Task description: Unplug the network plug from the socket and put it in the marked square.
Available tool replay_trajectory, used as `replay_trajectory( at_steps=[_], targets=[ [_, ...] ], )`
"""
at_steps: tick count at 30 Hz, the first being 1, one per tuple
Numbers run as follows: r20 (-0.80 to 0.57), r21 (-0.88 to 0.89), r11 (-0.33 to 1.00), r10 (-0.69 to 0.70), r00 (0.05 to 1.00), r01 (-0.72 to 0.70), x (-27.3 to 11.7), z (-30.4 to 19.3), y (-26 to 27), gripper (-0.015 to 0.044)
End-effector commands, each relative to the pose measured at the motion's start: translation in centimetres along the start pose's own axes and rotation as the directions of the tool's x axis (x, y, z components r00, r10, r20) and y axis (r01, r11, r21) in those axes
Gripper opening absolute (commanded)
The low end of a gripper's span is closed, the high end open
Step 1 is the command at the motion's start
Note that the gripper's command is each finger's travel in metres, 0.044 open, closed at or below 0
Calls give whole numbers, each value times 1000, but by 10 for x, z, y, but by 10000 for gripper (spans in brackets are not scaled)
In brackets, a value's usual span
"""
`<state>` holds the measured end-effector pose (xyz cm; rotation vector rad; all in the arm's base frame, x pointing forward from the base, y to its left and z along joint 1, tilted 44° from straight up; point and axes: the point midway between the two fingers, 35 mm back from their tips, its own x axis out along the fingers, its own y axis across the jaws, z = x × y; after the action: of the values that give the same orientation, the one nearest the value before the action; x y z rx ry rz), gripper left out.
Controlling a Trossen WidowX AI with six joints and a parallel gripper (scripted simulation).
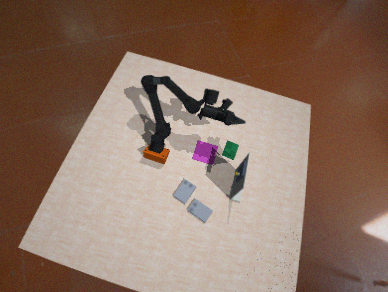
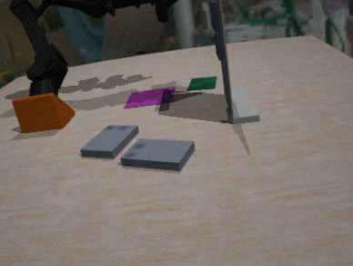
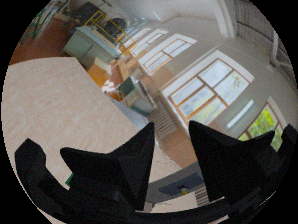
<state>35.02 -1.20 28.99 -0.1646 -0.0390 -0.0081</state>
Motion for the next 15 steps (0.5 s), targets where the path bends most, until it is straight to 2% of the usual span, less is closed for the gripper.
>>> replay_trajectory(
  at_steps=[1,15],
  targets=[
    [-22,-48,999,-3,1000,2,7,-21,-3,156],
    [-74,-218,976,-35,997,18,23,-91,-22,156]
  ],
)
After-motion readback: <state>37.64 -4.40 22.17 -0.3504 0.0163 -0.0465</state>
